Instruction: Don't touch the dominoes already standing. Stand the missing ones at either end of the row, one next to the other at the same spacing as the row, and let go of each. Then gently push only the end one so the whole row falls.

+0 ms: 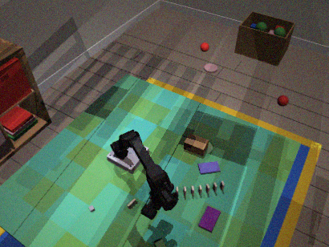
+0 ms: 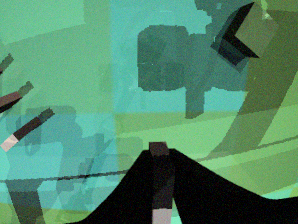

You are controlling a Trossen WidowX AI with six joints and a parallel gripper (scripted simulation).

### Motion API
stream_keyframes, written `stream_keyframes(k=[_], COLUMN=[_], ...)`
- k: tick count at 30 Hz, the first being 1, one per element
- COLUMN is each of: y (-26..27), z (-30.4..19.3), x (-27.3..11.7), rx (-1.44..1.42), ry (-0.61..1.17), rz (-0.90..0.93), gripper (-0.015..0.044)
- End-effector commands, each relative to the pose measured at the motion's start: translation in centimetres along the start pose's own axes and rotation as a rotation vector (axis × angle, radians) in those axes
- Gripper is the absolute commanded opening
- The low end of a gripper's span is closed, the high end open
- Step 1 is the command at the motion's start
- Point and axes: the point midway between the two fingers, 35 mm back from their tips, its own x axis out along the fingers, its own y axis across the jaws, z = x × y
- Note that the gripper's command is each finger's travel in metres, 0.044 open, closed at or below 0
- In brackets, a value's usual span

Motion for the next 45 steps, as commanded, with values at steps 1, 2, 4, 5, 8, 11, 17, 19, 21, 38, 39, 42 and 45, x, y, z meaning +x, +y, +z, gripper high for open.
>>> stream_keyframes(k=[1,2,4,5,8,11,17,19,21,38,39,42,45], y=[-0.6,-0.6,-0.6,-0.6,-0.6,-0.6,-0.7,-0.8,-0.9,-2.4,-2.5,-2.7,-3.0], z=[2.0,2.0,2.0,2.0,2.0,2.0,2.1,2.5,3.0,5.7,5.8,6.0,6.1], x=[-0.5,-0.5,-0.5,-0.5,-0.5,-0.5,-0.3,0.2,0.7,3.7,3.8,4.1,4.3], rx=[-0.575,-0.575,-0.575,-0.575,-0.575,-0.575,-0.568,-0.552,-0.534,-0.417,-0.411,-0.397,-0.385], ry=[-0.012,-0.012,-0.012,-0.012,-0.012,-0.012,-0.027,-0.067,-0.111,-0.485,-0.507,-0.571,-0.635], rz=[-0.014,-0.014,-0.014,-0.014,-0.014,-0.014,-0.009,0.005,0.019,0.135,0.141,0.16,0.178], gripper=[0.0028,0.0028,0.0028,0.0028,0.0028,0.0028,0.0028,0.0028,0.0028,0.0028,0.0028,0.0028,0.0028])
